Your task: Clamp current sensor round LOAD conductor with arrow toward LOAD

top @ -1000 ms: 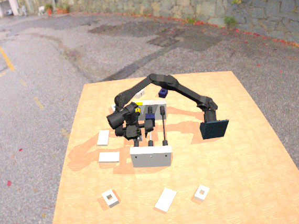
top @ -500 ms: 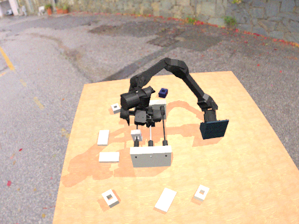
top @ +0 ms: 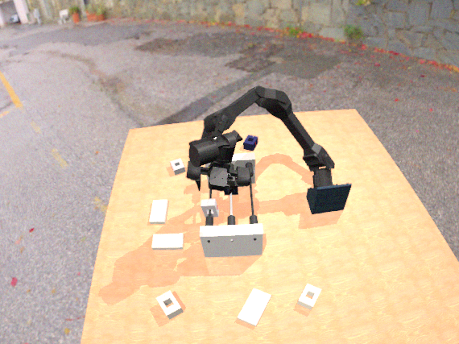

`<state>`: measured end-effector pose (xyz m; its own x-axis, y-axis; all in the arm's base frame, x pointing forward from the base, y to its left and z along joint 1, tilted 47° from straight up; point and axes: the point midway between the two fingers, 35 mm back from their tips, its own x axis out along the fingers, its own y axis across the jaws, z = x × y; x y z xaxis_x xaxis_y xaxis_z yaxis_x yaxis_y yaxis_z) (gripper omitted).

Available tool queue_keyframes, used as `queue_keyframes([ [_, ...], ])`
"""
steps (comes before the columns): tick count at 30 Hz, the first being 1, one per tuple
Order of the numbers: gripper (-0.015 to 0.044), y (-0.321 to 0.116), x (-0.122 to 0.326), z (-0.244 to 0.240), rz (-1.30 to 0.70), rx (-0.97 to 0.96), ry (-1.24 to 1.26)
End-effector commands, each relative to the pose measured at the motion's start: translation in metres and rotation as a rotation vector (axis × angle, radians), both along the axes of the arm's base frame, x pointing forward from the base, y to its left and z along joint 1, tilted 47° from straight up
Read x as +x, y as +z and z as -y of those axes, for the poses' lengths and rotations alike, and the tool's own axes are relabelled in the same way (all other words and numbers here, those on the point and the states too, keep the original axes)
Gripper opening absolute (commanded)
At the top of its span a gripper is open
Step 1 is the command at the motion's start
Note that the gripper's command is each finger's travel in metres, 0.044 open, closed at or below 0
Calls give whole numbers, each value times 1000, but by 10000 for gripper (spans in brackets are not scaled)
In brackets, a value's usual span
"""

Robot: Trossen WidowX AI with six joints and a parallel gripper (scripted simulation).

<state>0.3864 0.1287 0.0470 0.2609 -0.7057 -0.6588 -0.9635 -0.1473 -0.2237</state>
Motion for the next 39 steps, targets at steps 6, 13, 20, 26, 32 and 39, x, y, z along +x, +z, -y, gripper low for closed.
queue_keyframes([
  [6, 440, 1, 0, -1, 9, 0, 1],
  [13, 440, 1, 0, -1, 9, 0, 1],
  [20, 440, 1, 0, -1, 9, 0, 1],
  [26, 440, 1, 0, -1, 9, 0, 1],
  [32, 440, 14, -5, 13, 43, 119, -60],
  [39, 440, 50, -25, 43, 183, 455, -186],
])
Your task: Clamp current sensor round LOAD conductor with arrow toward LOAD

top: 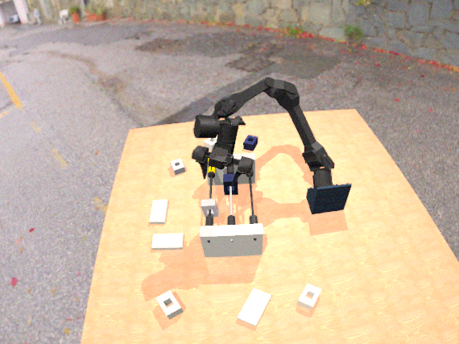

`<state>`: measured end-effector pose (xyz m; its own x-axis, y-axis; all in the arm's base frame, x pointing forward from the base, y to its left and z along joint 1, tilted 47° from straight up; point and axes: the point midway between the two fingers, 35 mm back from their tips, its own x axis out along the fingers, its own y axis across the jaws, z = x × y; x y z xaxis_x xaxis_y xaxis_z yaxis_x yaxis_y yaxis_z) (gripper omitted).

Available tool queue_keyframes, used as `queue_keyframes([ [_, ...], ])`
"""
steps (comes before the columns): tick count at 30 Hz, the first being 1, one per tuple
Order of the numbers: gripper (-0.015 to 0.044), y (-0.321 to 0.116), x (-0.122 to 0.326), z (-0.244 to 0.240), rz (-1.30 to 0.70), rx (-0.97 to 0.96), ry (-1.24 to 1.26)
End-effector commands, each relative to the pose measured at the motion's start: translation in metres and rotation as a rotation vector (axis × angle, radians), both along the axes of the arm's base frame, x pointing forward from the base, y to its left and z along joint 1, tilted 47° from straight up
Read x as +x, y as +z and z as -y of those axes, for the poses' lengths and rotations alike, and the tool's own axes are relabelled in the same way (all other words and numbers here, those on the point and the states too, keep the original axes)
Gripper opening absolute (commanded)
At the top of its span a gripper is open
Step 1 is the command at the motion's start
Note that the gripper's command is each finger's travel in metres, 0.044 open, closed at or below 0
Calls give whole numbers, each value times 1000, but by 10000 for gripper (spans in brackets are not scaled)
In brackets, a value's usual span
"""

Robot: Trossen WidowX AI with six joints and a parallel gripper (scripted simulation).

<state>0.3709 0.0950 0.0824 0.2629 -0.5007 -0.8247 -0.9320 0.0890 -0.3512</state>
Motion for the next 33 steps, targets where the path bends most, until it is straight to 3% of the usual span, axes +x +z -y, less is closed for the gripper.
queue_keyframes([
  [1, 440, 20, -12, 13, 87, 174, -54],
  [11, 440, 60, -48, 38, 341, 572, -108],
  [29, 440, 60, -44, 39, 327, 537, -109],
  [33, 440, 50, -34, 33, 255, 437, -105],
])
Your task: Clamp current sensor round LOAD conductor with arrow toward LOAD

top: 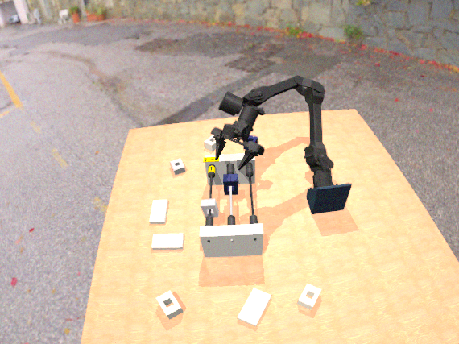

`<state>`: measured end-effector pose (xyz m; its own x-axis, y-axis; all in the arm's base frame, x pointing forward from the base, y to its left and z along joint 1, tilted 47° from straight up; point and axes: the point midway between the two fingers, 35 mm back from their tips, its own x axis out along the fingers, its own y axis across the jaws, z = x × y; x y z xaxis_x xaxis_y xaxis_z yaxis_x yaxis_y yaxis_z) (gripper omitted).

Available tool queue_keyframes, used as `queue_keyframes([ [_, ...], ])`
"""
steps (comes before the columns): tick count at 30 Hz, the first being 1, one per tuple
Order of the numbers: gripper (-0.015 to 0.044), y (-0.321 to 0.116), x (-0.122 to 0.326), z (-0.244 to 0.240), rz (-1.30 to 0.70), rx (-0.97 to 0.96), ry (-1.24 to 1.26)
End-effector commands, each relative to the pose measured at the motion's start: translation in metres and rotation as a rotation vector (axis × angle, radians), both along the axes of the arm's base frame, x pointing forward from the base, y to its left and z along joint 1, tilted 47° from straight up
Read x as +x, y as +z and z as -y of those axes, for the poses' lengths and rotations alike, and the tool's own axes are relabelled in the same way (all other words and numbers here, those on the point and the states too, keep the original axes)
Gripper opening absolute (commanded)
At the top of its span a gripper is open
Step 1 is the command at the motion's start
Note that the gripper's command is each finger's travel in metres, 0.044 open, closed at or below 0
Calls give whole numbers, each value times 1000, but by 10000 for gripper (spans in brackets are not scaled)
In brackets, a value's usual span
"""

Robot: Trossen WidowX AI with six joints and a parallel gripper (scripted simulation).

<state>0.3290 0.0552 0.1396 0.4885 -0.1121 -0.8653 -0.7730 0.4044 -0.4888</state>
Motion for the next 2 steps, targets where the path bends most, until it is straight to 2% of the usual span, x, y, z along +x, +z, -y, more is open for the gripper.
queue_keyframes([
  [1, 440, -12, 12, -9, -76, -100, 17],
  [2, 440, -2, 3, -1, -17, -25, 1],
])
